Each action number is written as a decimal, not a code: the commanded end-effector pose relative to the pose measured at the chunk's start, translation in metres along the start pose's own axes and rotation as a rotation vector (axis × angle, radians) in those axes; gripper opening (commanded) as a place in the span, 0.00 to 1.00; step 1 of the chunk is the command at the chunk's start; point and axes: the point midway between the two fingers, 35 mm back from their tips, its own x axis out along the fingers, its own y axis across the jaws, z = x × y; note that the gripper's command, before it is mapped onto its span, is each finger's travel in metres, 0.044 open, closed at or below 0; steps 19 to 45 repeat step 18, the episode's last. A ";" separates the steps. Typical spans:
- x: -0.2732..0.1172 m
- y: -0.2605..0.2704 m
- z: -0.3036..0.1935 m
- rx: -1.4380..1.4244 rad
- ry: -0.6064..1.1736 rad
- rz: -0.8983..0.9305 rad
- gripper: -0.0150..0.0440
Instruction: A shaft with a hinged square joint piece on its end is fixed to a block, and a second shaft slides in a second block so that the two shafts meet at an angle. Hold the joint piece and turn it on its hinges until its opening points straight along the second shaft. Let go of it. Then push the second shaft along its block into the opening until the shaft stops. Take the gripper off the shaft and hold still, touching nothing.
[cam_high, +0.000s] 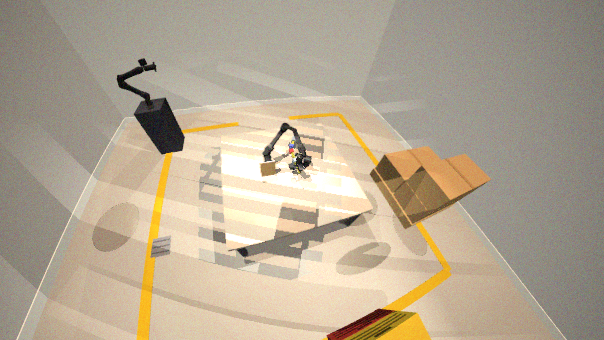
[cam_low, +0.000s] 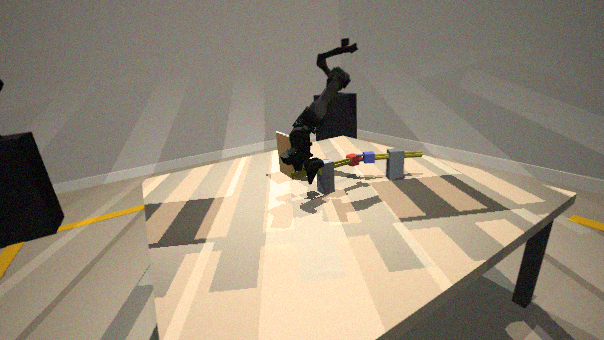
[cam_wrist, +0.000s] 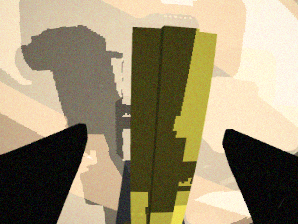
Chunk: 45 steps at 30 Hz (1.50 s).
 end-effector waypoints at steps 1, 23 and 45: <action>0.000 0.000 0.000 0.000 0.000 -0.001 1.00; -0.027 0.000 0.000 -0.005 0.013 0.001 1.00; -0.027 0.000 0.000 -0.005 0.013 0.001 1.00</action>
